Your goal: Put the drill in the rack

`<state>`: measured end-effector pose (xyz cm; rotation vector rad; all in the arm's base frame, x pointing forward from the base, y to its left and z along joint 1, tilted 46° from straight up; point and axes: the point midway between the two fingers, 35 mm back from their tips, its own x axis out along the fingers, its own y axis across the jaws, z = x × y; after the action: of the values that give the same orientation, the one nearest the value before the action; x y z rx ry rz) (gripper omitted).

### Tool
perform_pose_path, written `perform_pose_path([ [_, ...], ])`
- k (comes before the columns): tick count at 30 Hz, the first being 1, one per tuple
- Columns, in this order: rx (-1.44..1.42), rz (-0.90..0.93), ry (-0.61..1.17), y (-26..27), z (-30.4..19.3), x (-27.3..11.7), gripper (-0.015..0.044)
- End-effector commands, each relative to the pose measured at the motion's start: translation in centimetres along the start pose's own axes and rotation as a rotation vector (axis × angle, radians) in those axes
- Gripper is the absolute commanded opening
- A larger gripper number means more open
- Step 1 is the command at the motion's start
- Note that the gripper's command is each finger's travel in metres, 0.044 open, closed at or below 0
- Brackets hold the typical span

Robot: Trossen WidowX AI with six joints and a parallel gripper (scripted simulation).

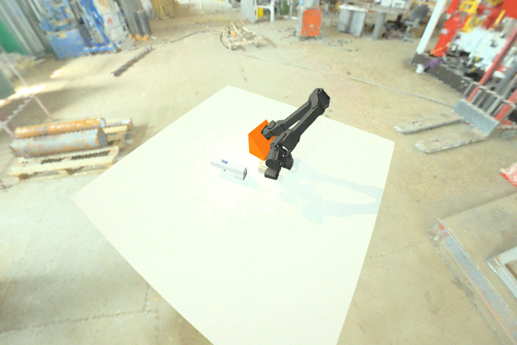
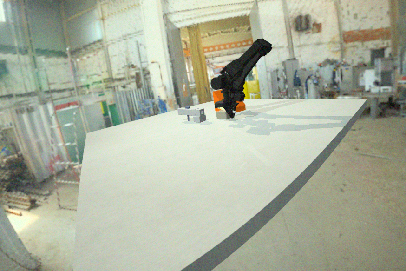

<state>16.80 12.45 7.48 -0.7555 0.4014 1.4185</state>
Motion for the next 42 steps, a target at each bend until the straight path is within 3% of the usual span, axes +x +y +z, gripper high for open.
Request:
perform_pose_path([
  [1, 0.008, -0.005, 0.039, 0.02, -0.8, -0.11, 0.0],
  [31, 0.008, -0.005, 0.039, 0.02, -0.8, -0.11, 0.0],
  [42, 0.0, 0.0, 0.0, 0.0, 0.0, 0.0, 0.0289],
])
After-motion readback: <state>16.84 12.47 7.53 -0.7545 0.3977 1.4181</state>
